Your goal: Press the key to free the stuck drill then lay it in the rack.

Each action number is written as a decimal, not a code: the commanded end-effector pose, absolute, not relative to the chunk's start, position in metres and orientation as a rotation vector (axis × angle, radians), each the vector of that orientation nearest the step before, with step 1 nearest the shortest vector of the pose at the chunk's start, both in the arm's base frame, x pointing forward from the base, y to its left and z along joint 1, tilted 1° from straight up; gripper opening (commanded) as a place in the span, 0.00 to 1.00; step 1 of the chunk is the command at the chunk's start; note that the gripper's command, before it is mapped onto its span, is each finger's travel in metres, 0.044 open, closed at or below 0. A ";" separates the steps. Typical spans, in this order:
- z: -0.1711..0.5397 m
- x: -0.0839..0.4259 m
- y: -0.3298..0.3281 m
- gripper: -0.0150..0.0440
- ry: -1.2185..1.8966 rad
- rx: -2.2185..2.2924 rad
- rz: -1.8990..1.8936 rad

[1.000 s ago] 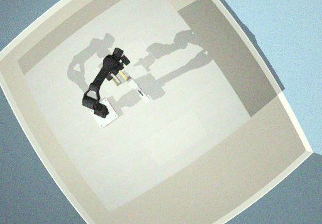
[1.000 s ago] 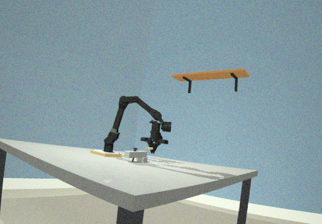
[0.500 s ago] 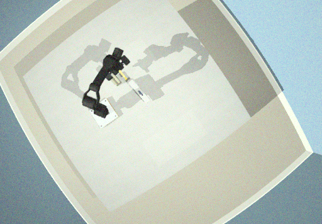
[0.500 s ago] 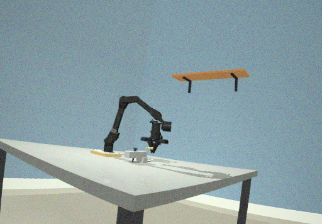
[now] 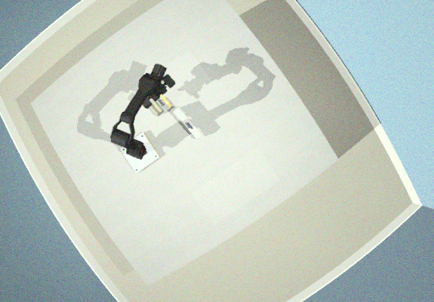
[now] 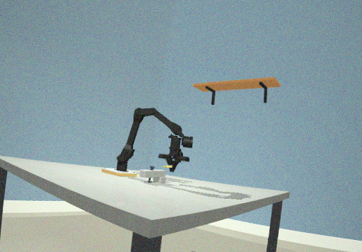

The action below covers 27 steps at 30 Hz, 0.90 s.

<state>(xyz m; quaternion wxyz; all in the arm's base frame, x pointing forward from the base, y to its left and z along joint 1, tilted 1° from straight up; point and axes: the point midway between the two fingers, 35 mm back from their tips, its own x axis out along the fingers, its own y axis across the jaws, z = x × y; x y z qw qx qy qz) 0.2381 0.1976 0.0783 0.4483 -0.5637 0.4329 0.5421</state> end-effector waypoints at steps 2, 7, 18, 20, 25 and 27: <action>0.081 0.240 0.199 0.25 1.065 -1.393 1.338; 0.081 0.240 0.199 0.25 1.065 -1.393 1.338; 0.082 0.240 0.200 0.25 1.065 -1.393 1.338; 0.083 0.241 0.200 0.25 1.065 -1.393 1.338; 0.083 0.241 0.200 0.25 1.065 -1.393 1.338; 0.083 0.241 0.200 0.25 1.065 -1.393 1.338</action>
